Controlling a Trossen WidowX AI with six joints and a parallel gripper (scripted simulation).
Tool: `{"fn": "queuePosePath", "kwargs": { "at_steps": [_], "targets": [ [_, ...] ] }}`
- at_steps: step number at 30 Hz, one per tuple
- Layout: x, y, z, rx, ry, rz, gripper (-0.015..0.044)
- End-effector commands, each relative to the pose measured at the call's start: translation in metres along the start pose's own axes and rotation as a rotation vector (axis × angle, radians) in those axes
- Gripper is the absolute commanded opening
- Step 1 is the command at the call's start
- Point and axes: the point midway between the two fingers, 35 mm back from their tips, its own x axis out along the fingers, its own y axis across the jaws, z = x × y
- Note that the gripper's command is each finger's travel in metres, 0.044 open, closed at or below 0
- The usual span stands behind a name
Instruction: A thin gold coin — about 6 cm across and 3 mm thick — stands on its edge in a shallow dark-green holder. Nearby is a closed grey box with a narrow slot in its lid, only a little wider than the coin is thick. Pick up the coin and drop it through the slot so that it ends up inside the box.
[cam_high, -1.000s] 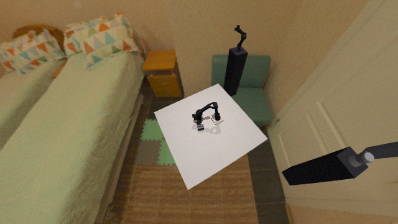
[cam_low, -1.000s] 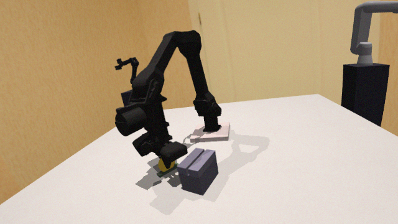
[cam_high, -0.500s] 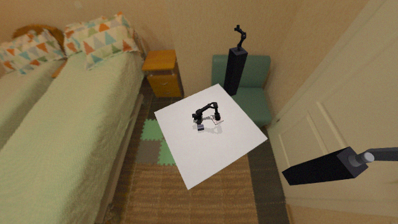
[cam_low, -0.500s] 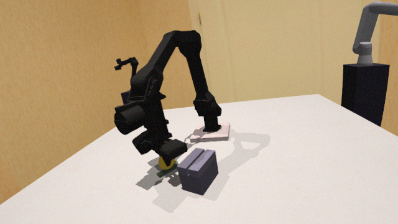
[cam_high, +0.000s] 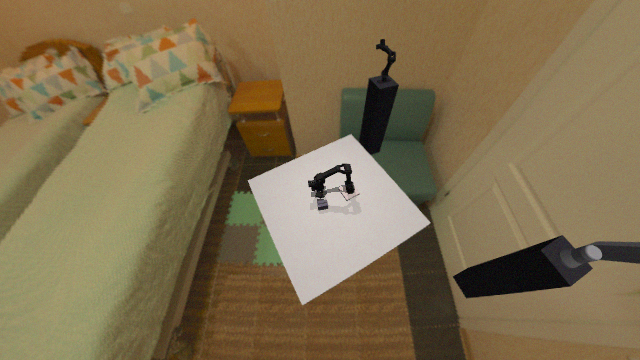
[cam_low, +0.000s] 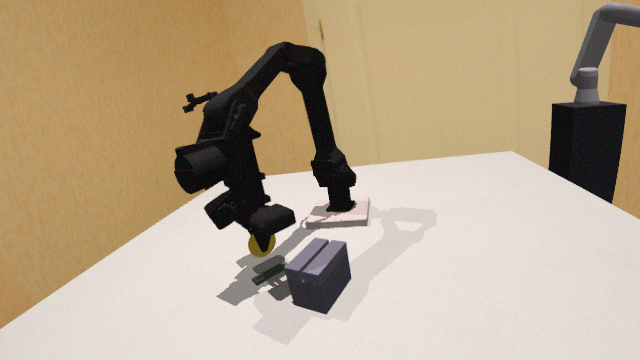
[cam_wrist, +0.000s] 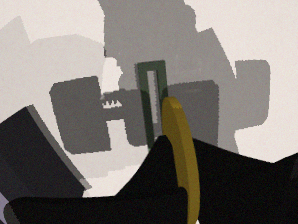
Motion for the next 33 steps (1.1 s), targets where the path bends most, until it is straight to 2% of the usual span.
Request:
{"fn": "queuePosePath", "kwargs": {
  "at_steps": [1, 19, 33],
  "targets": [
    [-0.014, 0.001, 0.002, 0.001, -0.017, 0.007, 0.0],
    [-0.051, -0.001, -0.003, -0.004, -0.017, 0.007, 0.0],
    [-0.052, -0.001, 0.003, -0.358, -0.018, 0.004, 0.0]
  ]
}}
